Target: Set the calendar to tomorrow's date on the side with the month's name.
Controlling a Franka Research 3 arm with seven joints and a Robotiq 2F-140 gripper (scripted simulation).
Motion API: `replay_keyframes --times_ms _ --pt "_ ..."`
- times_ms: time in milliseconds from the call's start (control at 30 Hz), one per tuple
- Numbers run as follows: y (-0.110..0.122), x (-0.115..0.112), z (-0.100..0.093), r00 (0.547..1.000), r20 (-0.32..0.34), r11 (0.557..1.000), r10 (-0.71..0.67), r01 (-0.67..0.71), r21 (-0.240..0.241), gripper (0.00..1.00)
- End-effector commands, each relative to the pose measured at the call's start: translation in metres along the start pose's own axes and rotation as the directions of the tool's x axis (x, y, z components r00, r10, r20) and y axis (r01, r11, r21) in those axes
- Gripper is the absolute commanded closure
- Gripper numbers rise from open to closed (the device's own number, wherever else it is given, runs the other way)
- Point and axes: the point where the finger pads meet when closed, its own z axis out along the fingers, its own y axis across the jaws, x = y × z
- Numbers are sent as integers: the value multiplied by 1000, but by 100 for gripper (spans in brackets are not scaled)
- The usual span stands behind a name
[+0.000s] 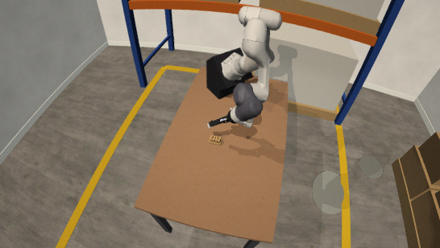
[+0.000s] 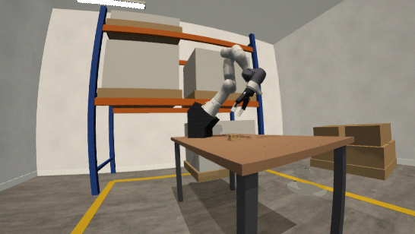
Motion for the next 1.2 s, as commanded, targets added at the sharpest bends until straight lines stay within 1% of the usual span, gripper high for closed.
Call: replay_keyframes --times_ms 0,133,167,700,733,1167 --pt "0 2 0 1000 -11 1000 15 -15 1 0" --pt "0 2 0 1000 -11 1000 15 -15 1 0" --pt "5 -1 9 992 -66 994 105 -101 49 0" --pt "5 -1 9 992 -66 994 105 -101 49 0" --pt "7 -3 17 975 -116 979 190 -178 100 0" --pt "7 -3 17 975 -116 979 190 -178 100 0"
